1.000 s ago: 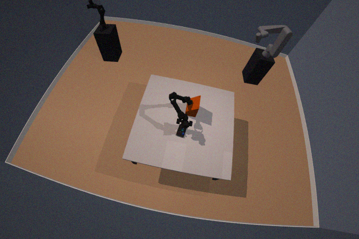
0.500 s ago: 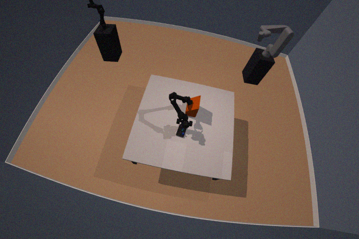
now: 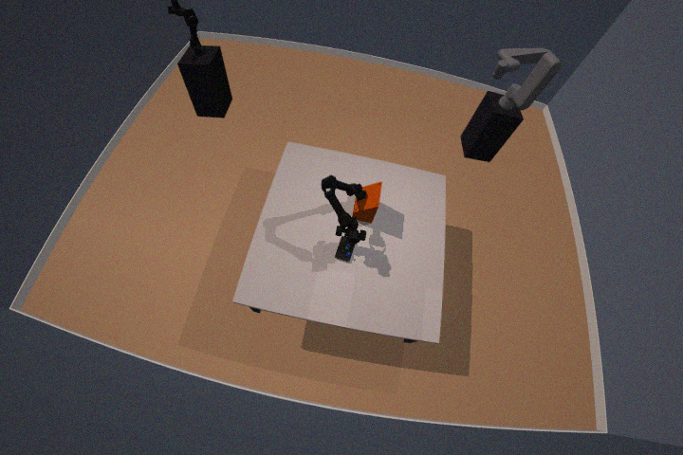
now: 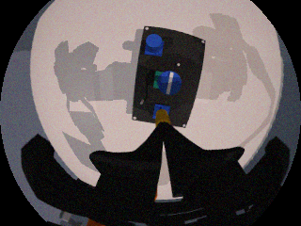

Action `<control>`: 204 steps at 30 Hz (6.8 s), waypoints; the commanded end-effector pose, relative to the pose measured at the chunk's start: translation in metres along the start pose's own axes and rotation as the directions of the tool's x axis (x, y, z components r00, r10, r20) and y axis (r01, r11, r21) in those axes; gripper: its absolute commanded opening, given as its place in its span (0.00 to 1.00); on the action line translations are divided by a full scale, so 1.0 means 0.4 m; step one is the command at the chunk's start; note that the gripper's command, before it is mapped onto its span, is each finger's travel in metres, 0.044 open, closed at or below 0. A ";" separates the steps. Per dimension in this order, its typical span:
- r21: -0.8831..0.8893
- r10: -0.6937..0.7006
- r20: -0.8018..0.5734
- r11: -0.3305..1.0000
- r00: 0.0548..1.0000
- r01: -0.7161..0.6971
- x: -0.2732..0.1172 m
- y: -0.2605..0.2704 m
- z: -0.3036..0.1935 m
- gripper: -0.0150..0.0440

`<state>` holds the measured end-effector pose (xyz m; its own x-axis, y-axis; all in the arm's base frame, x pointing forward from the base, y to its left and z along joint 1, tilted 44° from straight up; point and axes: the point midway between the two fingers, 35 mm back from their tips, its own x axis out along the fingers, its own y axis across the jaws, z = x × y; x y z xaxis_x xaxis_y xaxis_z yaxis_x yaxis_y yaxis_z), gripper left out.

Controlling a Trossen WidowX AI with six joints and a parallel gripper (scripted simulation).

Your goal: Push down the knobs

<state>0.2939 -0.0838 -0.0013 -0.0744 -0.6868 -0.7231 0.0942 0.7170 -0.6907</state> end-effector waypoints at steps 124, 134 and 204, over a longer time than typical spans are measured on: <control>-0.911 0.016 0.016 -0.412 1.000 0.022 -0.140 0.008 0.092 0.25; -0.715 0.011 0.008 -0.699 1.000 0.014 -0.149 0.004 0.103 0.25; -0.013 -0.002 -0.009 -1.000 1.000 -0.002 -0.063 -0.005 0.125 0.25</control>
<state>0.3464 -0.0729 0.0202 -0.0820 -0.6845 -0.7244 -0.1131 -0.7157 0.6892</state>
